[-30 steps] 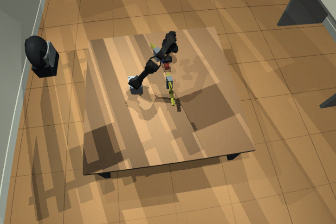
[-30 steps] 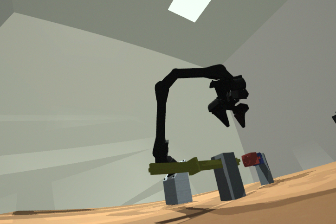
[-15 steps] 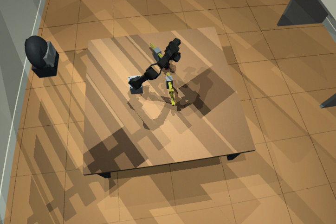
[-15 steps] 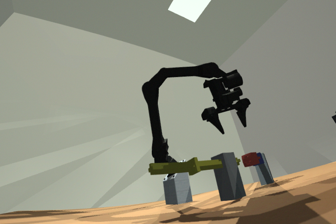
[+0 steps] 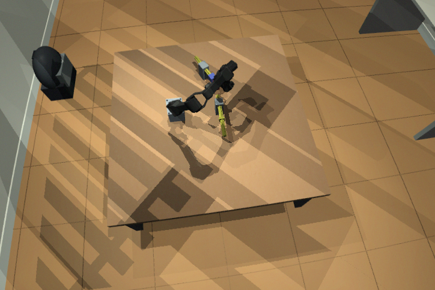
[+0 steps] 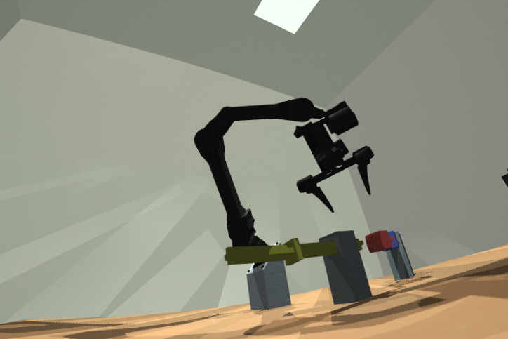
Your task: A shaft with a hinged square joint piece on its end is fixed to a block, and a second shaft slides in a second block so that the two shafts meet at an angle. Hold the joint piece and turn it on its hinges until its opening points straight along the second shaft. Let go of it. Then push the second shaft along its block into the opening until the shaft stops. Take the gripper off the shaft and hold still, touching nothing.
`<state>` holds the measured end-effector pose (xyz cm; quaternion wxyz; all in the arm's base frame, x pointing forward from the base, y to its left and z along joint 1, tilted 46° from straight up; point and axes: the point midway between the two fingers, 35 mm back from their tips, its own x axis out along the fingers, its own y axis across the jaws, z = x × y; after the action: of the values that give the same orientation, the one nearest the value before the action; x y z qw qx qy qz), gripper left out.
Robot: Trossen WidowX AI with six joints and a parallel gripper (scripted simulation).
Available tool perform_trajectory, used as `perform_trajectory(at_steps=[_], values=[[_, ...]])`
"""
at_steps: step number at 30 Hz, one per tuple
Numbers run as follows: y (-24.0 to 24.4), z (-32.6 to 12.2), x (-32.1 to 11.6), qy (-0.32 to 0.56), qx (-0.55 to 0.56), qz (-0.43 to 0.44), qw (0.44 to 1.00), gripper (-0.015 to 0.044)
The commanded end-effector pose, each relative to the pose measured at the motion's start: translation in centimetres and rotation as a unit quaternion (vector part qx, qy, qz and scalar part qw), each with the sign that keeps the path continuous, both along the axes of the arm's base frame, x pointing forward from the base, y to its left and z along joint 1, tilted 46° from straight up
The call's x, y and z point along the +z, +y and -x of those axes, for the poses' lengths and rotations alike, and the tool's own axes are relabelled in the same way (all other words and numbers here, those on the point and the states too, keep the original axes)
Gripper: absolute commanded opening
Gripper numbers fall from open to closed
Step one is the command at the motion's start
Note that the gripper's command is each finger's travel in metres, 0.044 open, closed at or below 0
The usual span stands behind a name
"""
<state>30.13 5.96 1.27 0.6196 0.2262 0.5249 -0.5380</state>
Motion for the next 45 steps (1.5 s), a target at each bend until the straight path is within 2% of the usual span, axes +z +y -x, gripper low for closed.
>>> perform_trajectory(at_steps=[1,15,24,45], values=[[-0.7,0.2,0.1,-0.028,-0.050,-0.011,0.998,0.0440],[-3.5,1.1,0.6,-0.135,-0.246,-0.054,0.958,0.0440],[-3.6,1.1,0.6,-0.140,-0.255,-0.056,0.955,0.0440],[-10.1,0.7,6.6,-0.032,0.033,0.015,0.999,0.0440]])
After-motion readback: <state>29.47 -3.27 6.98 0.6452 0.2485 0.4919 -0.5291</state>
